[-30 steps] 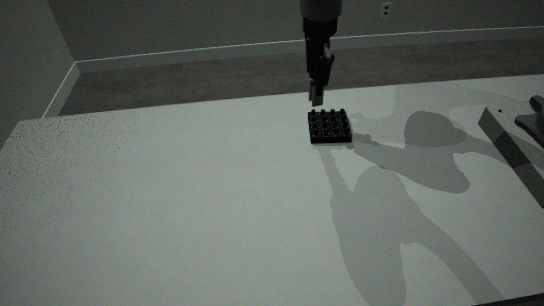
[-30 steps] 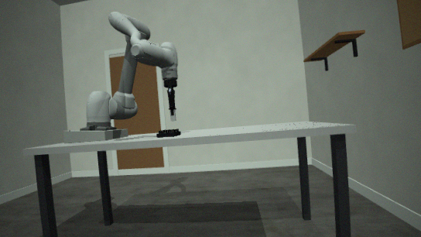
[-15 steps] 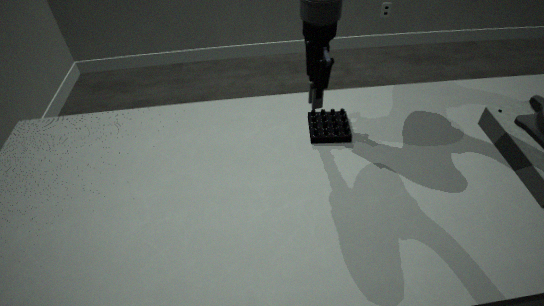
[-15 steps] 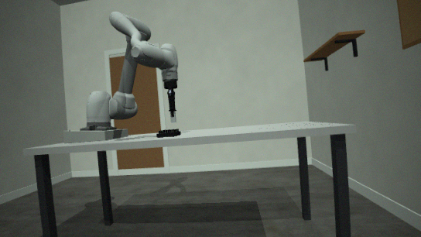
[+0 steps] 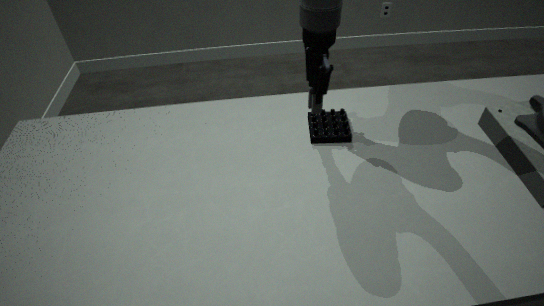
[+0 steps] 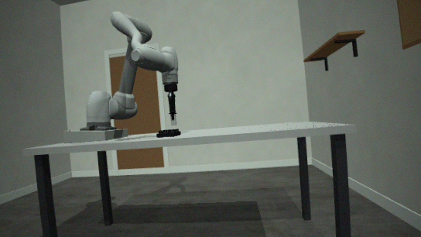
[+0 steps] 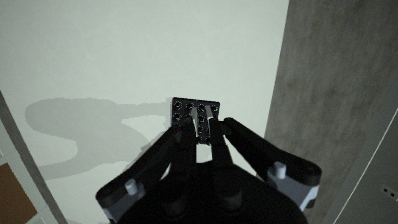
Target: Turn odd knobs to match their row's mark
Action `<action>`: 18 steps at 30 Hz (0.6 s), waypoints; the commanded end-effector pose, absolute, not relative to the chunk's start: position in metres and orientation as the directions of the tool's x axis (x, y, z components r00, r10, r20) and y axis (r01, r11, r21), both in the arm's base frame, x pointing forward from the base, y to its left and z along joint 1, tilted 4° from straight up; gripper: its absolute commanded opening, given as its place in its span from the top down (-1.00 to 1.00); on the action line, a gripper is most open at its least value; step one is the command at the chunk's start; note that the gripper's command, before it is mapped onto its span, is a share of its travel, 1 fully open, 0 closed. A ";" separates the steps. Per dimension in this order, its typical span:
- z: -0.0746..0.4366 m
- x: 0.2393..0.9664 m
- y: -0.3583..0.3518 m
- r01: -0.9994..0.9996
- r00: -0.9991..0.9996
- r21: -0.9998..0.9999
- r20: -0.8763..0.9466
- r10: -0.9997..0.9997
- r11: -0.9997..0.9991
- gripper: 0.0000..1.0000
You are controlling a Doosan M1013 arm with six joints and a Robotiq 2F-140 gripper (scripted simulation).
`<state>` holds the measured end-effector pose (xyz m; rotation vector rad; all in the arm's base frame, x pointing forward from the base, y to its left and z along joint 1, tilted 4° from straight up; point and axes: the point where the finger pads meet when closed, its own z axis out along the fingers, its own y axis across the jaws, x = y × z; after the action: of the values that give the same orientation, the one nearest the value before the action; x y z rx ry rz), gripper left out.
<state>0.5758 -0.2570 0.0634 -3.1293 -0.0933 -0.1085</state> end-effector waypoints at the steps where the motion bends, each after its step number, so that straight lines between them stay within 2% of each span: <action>1: 0.061 0.576 -0.257 0.060 0.996 -0.007 0.070 0.059 -0.998 0.77; 18: 0.047 0.577 -0.257 0.060 0.996 -0.007 0.070 0.059 -0.998 0.77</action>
<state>0.5772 -0.2570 0.0479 -3.1293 -0.0933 -0.1085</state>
